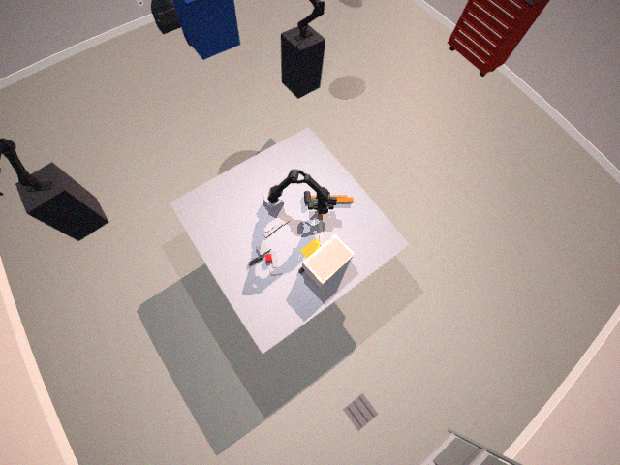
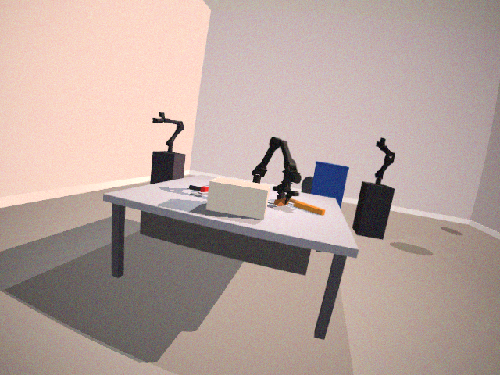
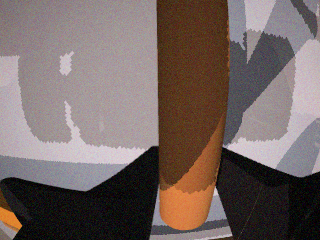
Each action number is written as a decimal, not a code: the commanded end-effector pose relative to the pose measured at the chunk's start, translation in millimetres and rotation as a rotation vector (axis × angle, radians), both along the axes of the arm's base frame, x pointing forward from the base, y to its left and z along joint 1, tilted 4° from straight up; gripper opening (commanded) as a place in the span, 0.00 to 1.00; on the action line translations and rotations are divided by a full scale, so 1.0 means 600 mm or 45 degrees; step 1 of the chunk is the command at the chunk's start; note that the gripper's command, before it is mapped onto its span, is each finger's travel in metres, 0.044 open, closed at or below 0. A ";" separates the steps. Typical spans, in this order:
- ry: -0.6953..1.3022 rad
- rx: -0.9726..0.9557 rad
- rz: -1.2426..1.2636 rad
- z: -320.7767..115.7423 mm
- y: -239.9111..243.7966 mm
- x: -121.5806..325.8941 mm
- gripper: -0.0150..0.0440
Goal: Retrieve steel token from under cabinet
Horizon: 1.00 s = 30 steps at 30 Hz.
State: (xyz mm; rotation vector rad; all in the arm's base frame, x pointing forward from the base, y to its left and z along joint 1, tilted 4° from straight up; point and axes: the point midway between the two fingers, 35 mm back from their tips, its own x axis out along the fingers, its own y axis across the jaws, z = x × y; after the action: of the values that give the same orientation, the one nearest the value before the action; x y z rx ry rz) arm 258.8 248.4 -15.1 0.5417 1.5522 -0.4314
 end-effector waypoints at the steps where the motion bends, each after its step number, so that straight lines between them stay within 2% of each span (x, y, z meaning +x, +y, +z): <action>1: -0.002 0.002 0.000 0.001 0.001 0.001 0.39; 4: -0.002 0.002 0.000 0.001 0.001 0.001 0.25; 30: -0.004 -0.004 0.007 -0.002 -0.037 0.055 0.25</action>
State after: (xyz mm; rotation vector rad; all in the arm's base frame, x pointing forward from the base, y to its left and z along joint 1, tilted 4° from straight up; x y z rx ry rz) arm 285.6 229.7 -15.9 0.5366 1.5507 -0.4283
